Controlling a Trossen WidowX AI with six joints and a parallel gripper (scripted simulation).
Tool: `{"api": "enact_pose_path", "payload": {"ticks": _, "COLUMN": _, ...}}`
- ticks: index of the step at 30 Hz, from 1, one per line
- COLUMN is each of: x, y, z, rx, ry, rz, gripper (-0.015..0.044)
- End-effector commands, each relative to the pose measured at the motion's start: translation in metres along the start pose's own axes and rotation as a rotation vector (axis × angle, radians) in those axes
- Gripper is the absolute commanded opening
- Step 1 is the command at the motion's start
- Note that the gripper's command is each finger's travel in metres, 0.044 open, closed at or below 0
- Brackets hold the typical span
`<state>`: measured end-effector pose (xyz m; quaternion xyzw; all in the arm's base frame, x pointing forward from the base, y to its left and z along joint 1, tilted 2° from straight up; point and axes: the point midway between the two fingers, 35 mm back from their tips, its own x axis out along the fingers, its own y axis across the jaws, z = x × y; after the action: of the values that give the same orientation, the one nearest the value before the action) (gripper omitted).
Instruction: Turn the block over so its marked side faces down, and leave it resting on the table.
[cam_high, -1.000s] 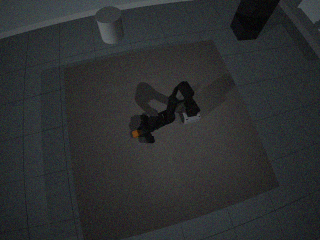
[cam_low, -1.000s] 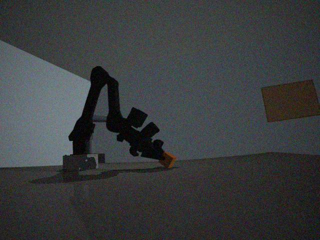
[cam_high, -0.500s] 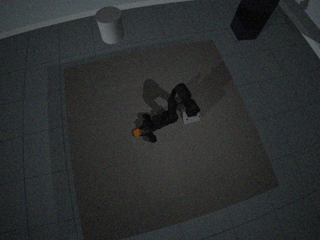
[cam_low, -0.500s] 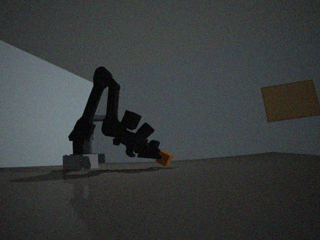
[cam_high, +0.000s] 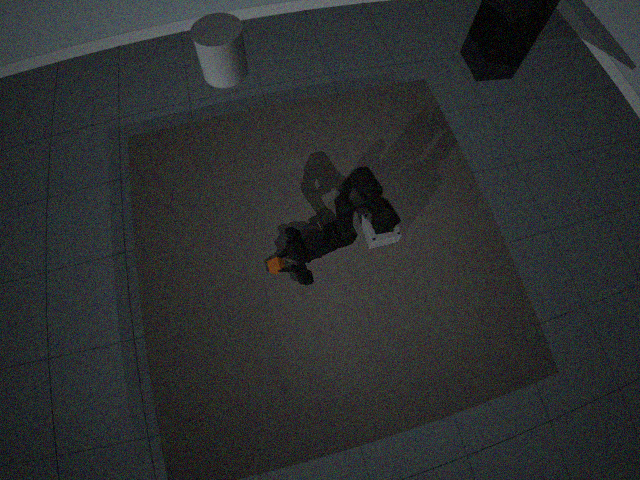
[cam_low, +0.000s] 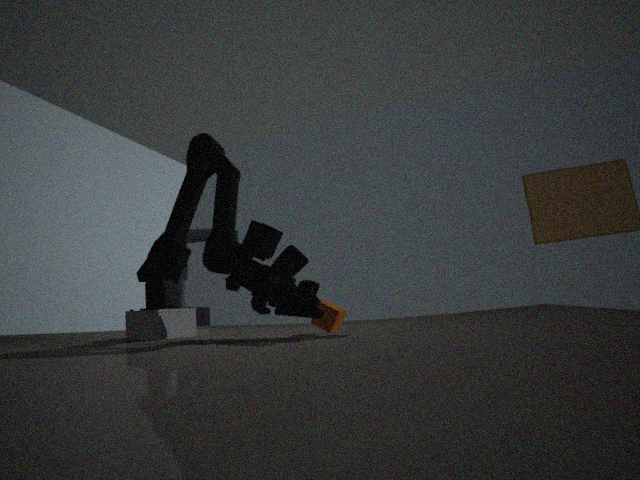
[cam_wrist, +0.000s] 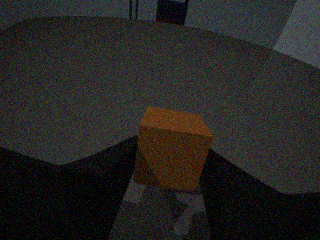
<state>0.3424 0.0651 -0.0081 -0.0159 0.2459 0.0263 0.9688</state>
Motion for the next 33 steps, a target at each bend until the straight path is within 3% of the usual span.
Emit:
{"api": "enact_pose_path", "payload": {"ticks": 1, "x": -0.0001, "y": -0.0004, "z": 0.0005, "rx": -0.004, "ry": -0.003, "rz": -0.003, "gripper": 0.0236}}
{"api": "enact_pose_path", "payload": {"ticks": 9, "x": -0.0001, "y": -0.0004, "z": 0.0005, "rx": -0.004, "ry": -0.003, "rz": -0.003, "gripper": 0.044}}
{"api": "enact_pose_path", "payload": {"ticks": 33, "x": -0.0001, "y": -0.0004, "z": 0.0005, "rx": -0.004, "ry": -0.003, "rz": -0.003, "gripper": 0.044}}
